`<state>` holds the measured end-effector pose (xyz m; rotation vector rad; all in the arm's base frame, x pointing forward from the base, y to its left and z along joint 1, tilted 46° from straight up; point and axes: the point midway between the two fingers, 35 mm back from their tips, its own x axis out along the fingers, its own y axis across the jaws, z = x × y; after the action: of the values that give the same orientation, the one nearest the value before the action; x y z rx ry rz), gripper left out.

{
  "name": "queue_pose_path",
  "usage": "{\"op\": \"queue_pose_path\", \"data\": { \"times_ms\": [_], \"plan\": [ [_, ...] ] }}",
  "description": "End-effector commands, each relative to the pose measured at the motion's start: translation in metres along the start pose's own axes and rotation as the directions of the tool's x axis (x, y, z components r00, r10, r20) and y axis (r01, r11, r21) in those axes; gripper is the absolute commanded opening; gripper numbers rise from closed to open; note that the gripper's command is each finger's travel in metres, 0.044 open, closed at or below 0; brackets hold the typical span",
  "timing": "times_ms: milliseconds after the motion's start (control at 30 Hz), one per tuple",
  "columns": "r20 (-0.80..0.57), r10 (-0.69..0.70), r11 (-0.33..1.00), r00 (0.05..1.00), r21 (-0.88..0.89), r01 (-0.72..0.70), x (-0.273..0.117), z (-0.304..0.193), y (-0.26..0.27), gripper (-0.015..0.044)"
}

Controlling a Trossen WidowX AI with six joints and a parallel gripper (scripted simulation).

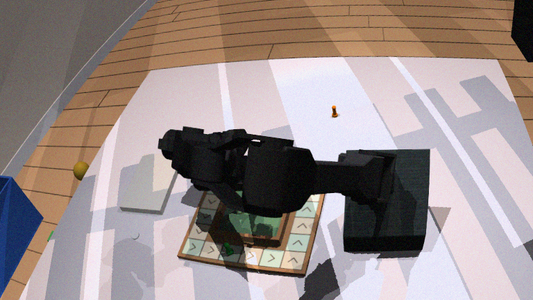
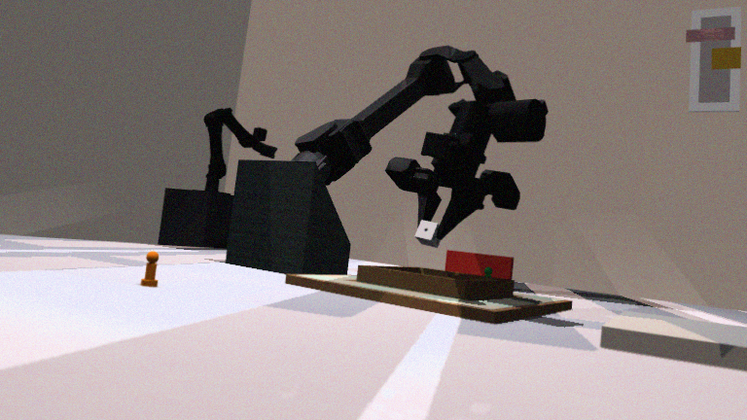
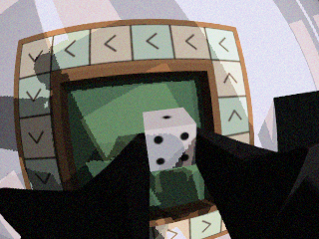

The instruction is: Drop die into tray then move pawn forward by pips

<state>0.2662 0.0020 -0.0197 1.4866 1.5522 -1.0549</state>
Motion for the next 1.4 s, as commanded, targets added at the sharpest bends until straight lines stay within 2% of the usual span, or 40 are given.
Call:
{"op": "queue_pose_path", "data": {
  "times_ms": [0, 367, 500, 667, 1367],
  "plan": [
    [0.147, -0.002, 1.000, 0.989, 0.014, 0.000, 0.002, 0.001, -0.002, 0.0000],
    [0.447, 0.086, 0.994, 0.891, 0.017, -0.105, 0.002, 0.000, -0.001, 0.0000],
    [0.451, 0.088, 0.994, 0.888, 0.017, -0.107, -0.001, -0.001, -0.001, 0.0000],
    [0.451, 0.089, 0.994, 0.888, 0.016, -0.108, -0.037, -0.017, 0.006, 0.0000],
    [0.445, 0.090, 0.994, 0.891, 0.011, -0.106, -0.035, -0.017, 0.004, 0.0000]
  ]
}}
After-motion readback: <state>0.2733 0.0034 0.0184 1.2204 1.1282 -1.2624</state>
